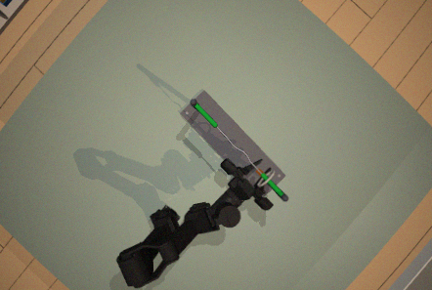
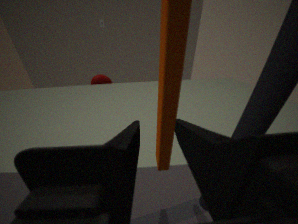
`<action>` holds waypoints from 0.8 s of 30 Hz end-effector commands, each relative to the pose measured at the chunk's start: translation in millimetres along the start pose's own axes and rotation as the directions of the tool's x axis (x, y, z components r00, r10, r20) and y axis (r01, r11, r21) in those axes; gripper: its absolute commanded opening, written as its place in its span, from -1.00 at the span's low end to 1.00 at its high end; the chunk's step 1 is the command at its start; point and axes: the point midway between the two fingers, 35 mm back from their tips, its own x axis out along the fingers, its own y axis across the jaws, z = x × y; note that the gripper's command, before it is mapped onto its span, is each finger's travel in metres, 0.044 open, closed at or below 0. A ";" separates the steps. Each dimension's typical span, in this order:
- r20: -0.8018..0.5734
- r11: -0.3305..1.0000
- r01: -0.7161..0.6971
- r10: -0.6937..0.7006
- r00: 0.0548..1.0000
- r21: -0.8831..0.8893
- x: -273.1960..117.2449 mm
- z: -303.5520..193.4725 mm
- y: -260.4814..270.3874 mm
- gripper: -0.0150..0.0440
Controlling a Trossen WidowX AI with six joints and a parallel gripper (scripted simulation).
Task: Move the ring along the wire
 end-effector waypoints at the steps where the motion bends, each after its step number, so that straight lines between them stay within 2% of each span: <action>1: 0.000 1.000 0.000 0.000 1.000 0.000 0.0 0.0 0.0 -0.04; 12: 0.000 1.000 0.000 0.000 1.000 0.000 0.0 0.0 0.0 -1.00; 24: 0.000 1.000 0.001 -0.001 1.000 0.000 -0.5 4.4 -0.3 -1.00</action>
